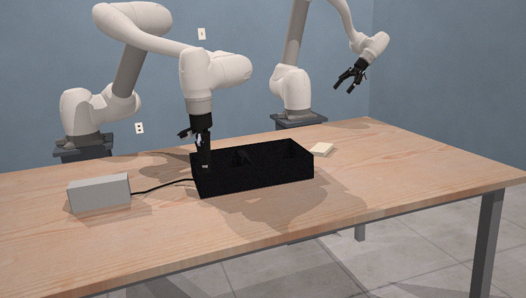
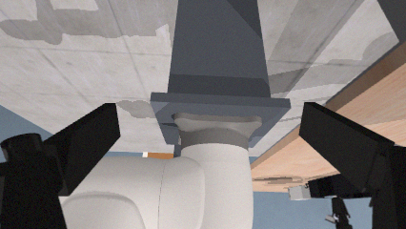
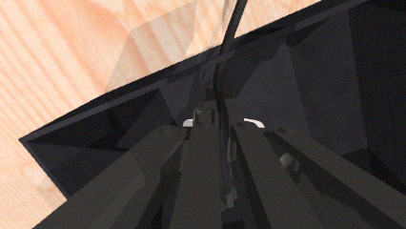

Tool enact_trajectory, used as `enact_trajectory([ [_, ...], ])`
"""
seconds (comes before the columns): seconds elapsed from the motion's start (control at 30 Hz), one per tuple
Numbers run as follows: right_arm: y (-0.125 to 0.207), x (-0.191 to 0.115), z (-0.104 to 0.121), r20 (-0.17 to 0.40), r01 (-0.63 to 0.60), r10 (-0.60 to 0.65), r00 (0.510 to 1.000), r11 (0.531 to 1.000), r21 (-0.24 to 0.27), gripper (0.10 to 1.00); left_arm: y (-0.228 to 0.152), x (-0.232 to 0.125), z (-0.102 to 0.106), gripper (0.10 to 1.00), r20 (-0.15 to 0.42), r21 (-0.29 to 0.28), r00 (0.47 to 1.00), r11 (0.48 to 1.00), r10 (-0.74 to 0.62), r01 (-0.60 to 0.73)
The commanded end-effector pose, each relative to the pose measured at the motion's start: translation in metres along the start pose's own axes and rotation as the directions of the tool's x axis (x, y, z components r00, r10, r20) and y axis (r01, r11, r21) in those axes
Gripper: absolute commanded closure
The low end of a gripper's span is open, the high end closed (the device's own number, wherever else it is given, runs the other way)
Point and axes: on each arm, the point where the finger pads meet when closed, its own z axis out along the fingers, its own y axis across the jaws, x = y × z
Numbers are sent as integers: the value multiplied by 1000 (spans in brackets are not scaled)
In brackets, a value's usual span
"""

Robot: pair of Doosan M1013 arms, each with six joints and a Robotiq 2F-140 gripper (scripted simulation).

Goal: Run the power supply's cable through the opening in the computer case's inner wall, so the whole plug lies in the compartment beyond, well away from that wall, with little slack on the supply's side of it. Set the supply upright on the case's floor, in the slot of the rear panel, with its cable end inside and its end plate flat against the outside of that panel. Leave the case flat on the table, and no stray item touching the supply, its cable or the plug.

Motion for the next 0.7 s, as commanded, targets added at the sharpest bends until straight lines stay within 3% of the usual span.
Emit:
enact_trajectory([
  [0.0, 2, 1, -2, 2, 9, -9, 1000, 1000, 1, 999, 0, 0, 0, 98, -1, 0, 1000, 1000, 0, 0],
  [0.67, 12, 8, -7, 2, 56, -56, 998, 998, 1, 999, 0, 0, 0, 98, -1, 0, 1000, 1000, 0, 0],
])
